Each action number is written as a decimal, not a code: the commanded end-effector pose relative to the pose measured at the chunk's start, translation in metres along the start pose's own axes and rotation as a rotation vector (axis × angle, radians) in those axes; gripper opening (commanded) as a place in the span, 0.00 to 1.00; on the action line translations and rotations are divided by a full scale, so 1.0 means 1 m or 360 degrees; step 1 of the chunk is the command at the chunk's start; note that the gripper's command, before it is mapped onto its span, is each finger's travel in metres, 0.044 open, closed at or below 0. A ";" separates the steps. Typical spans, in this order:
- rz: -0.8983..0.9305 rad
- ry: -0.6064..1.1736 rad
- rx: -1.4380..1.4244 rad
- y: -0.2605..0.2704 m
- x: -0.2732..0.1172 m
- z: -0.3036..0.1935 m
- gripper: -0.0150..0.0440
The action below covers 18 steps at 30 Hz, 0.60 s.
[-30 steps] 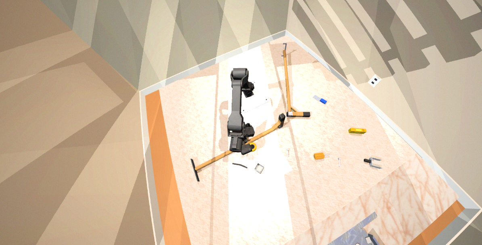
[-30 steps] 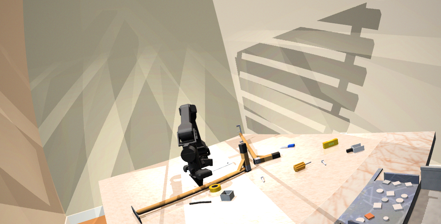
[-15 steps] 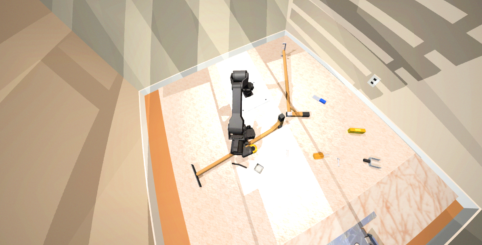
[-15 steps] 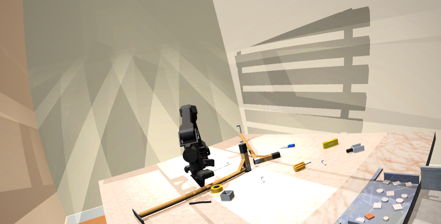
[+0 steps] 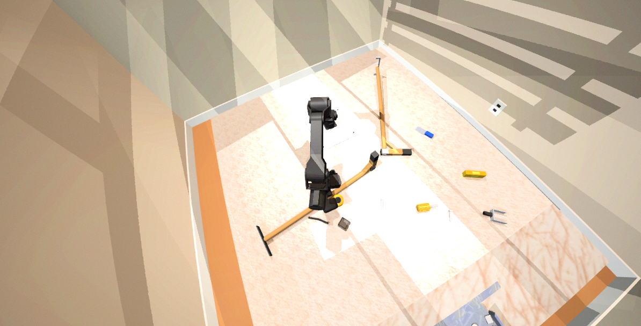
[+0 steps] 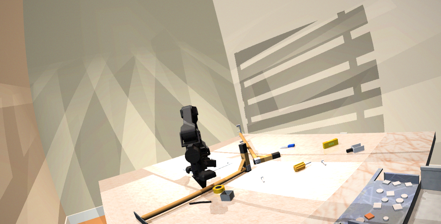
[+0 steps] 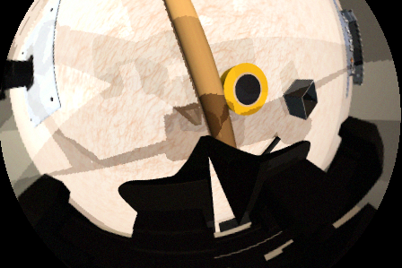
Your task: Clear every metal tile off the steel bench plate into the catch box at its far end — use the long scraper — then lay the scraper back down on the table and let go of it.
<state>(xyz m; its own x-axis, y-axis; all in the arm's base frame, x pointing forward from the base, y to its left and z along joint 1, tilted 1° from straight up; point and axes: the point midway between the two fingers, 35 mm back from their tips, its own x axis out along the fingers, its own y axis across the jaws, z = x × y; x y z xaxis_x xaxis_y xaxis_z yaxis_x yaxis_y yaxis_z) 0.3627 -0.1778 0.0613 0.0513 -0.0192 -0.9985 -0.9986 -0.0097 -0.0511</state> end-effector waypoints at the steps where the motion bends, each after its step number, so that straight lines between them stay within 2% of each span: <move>1: 0.0001 -0.0002 0.0007 -0.005 0.003 0.000 0.25; 18: -0.0001 -0.0003 0.0007 -0.022 0.005 0.003 0.25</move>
<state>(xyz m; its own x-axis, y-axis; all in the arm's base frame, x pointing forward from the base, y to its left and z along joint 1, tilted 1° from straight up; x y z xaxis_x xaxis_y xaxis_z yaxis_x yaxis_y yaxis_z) 0.3801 -0.1753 0.0615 0.0538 -0.0195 -0.9984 -0.9985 -0.0100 -0.0536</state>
